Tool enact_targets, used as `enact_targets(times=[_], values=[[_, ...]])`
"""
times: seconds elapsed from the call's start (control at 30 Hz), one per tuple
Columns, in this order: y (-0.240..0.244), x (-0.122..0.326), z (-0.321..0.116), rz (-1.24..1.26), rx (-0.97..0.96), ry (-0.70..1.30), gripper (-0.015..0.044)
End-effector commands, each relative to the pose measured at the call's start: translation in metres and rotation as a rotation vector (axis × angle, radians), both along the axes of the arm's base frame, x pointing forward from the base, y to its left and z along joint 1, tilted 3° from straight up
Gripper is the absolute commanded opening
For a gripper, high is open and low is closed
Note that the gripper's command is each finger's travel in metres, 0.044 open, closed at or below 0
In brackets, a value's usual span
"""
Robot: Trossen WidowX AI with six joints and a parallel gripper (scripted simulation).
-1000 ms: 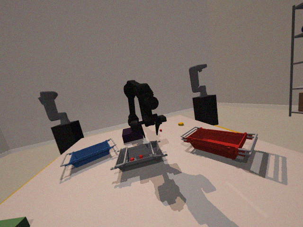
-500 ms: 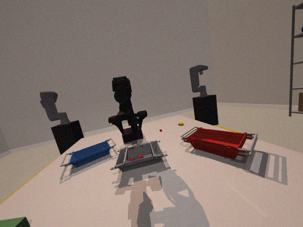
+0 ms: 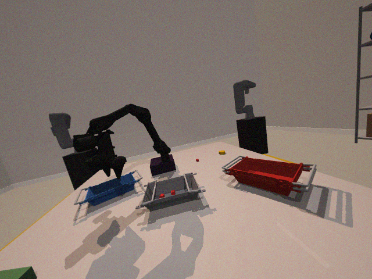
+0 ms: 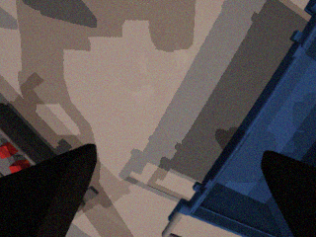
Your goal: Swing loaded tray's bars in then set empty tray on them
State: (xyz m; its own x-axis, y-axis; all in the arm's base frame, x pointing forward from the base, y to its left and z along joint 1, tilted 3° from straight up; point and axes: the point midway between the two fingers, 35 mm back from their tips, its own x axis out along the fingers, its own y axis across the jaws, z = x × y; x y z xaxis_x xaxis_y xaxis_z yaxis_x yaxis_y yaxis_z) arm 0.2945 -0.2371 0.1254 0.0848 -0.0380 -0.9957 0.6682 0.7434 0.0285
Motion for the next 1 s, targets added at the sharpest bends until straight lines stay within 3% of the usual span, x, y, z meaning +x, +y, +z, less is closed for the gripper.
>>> enact_targets(times=[0.0, 0.33, 0.57, 0.97], values=[[-0.045, -0.051, -0.018, -0.129, 0.02, 0.01, 0.044], [-0.11, -0.192, -0.053, -0.44, 0.047, 0.009, 0.044], [-0.112, -0.194, -0.063, -0.445, 0.048, 0.009, 0.044], [-0.113, -0.19, -0.13, -0.445, 0.048, 0.009, 0.044]])
